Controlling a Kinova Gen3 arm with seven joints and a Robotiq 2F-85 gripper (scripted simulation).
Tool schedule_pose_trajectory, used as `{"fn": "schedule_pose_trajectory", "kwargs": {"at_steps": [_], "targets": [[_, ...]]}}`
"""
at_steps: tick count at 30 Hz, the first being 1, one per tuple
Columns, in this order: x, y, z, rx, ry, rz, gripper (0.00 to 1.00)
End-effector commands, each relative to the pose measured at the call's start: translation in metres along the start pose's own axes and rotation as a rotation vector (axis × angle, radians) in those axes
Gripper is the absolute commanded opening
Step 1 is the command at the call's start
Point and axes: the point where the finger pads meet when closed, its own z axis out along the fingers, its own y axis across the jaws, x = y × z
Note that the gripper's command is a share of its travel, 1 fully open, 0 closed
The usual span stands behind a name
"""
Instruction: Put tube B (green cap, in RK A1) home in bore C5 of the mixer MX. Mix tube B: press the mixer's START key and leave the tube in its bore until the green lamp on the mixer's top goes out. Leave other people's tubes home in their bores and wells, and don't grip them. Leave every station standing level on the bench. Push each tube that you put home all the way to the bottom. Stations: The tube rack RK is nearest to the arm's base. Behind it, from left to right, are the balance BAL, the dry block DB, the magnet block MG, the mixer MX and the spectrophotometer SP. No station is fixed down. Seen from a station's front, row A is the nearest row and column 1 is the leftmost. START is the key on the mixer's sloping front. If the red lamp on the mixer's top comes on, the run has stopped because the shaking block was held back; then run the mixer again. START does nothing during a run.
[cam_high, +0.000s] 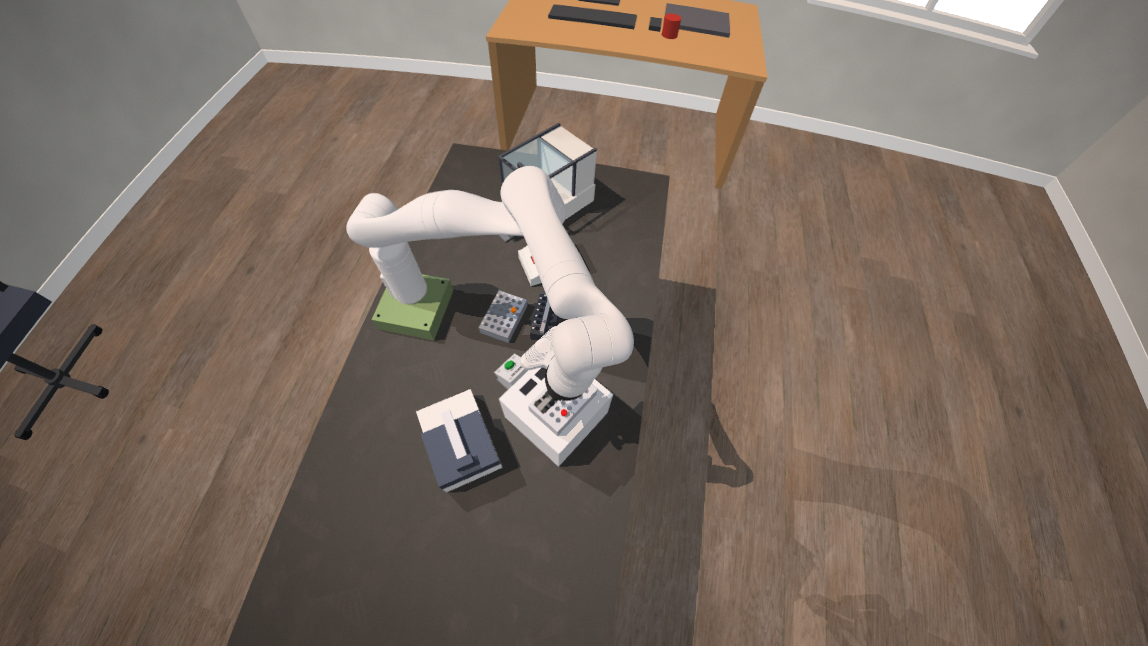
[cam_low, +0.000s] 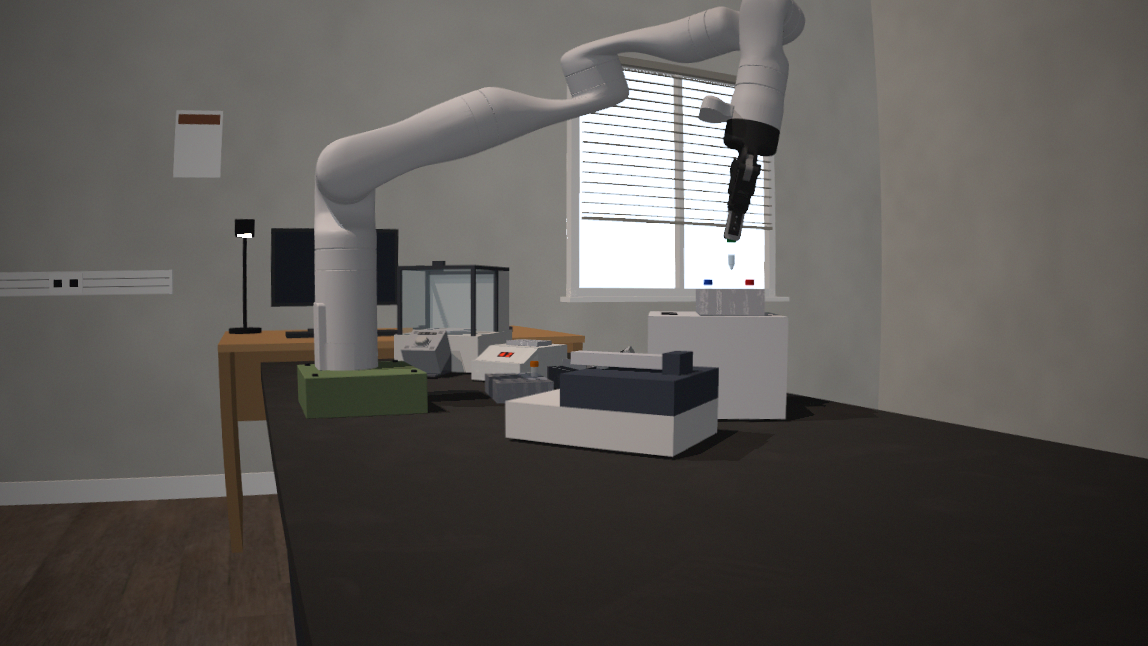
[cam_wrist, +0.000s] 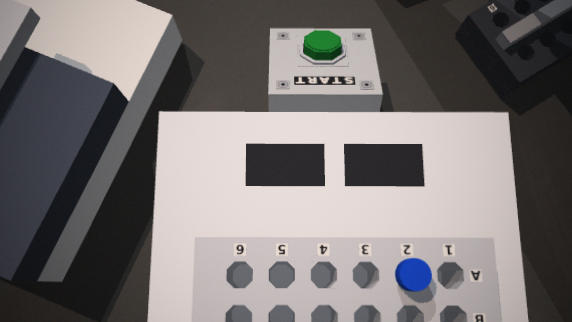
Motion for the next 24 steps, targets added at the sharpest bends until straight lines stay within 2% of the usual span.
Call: {"fn": "schedule_pose_trajectory", "kwargs": {"at_steps": [1,13,24], "targets": [[-0.006,0.0,-0.002,0.0,0.0,0.0,0.1],[-0.006,0.0,-0.002,0.0,0.0,0.0,0.1],[-0.009,0.0,0.012,0.0,0.0,0.0,0.1]]}}
